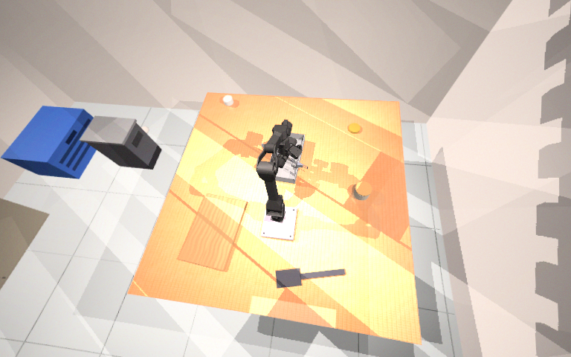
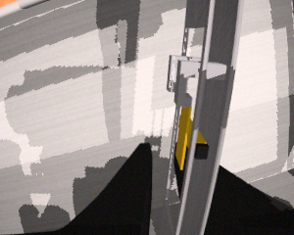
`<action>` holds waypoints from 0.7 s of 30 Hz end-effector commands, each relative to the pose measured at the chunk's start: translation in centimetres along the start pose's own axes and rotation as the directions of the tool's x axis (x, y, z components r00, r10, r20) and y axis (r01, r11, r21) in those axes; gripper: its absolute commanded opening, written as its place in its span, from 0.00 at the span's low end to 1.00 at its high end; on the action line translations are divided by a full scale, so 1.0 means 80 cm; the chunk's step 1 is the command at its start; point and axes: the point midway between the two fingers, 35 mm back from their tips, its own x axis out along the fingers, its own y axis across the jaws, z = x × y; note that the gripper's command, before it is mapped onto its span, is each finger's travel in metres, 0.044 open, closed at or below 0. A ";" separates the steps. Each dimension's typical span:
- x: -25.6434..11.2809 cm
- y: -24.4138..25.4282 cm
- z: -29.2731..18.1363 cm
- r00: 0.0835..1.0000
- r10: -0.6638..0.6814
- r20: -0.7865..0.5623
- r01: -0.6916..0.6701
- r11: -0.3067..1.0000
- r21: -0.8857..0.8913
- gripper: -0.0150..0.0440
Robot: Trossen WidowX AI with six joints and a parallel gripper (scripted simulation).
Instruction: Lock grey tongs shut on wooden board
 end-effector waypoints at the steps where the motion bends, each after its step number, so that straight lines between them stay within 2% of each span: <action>1: -0.062 0.004 -0.001 1.000 0.022 -0.008 -0.022 1.000 -0.002 0.00; 5: -0.118 -0.005 0.002 1.000 0.020 -0.008 -0.020 1.000 -0.001 0.00; 21: -0.118 -0.009 -0.009 1.000 0.018 -0.005 -0.018 0.999 -0.029 0.00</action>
